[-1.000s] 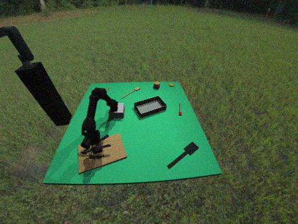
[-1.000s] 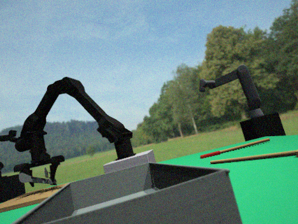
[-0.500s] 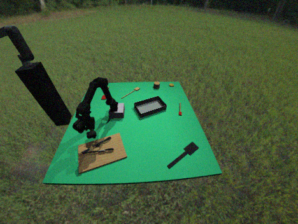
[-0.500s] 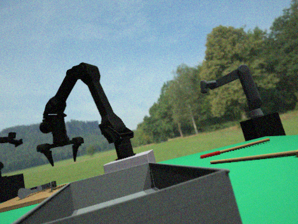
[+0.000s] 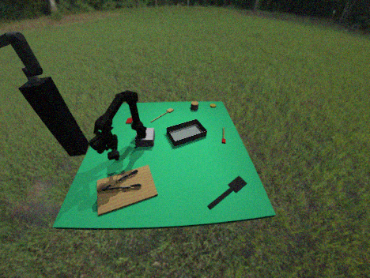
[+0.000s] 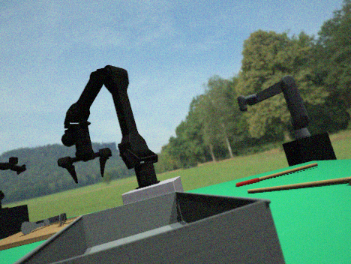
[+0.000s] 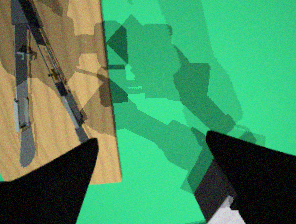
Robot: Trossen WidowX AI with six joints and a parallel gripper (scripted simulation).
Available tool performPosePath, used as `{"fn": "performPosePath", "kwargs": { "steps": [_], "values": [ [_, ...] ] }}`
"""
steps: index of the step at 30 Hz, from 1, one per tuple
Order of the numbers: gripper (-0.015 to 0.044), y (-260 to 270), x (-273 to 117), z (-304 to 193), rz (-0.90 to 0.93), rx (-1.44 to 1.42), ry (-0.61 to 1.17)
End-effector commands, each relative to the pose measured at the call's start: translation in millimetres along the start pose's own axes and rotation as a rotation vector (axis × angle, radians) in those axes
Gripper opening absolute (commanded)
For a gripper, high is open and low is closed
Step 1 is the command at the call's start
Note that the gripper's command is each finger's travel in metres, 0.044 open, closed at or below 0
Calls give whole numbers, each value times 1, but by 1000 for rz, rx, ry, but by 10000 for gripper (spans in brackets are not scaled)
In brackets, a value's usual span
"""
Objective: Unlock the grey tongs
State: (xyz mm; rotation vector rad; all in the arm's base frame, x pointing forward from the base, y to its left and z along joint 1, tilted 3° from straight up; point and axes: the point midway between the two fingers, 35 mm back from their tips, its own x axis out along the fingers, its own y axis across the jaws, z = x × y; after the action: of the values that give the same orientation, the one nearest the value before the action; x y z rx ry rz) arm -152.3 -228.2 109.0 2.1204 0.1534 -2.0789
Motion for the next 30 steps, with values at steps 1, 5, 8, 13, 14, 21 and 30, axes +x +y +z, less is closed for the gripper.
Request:
{"fn": "performPosePath", "kwargs": {
  "steps": [1,5,8,13,14,21,30],
  "values": [
    [440,2,-32,1,20,-4,-20],
    [440,1,-38,0,21,-3,-22],
    [440,1,-38,0,21,-3,-22],
    [440,1,-38,0,21,-3,-22],
    [440,1,-38,0,21,-3,-22],
    [440,1,-38,0,21,-3,-22],
    [440,1,-38,0,21,-3,-22]
  ]
}}
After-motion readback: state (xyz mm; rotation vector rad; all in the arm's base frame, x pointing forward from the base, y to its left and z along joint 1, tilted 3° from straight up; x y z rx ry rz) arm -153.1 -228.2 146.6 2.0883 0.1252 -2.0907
